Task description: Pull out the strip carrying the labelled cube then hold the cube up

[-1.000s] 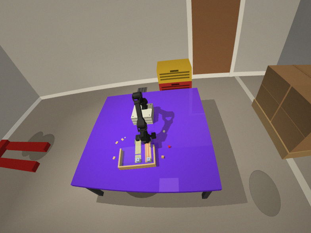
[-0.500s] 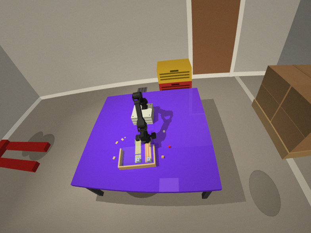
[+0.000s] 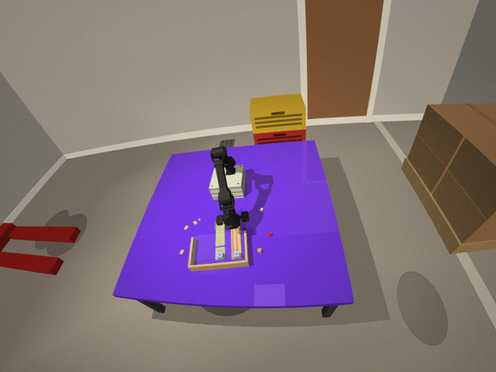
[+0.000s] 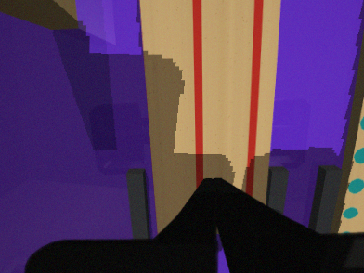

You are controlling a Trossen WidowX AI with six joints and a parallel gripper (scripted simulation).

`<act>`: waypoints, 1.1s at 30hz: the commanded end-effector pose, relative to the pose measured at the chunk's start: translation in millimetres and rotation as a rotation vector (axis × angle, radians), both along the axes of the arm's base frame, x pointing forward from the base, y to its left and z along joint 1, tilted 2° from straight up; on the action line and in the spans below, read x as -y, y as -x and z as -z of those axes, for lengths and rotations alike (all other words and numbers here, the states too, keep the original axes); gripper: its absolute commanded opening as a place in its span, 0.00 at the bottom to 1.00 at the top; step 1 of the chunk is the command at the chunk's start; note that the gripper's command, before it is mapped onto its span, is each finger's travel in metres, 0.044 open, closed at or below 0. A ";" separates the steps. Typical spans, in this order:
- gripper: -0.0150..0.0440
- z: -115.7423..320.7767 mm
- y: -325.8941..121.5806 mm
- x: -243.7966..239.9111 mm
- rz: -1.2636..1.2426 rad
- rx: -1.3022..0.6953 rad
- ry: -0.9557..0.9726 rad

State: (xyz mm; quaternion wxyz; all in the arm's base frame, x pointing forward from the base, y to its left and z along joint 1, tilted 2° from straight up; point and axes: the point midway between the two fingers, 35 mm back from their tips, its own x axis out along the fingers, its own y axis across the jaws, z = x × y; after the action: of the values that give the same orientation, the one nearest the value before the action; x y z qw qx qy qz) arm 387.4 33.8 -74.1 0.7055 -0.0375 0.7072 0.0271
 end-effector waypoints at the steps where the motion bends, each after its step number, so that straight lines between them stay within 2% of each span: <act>1: 0.25 2.6 -0.7 -0.8 0.003 0.001 -0.004; 33: 0.25 4.8 46.4 3.7 0.003 -0.003 -0.004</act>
State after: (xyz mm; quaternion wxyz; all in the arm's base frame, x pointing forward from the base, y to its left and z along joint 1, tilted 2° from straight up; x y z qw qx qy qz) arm 353.0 30.5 -74.5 0.7120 -0.0370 0.7007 0.0272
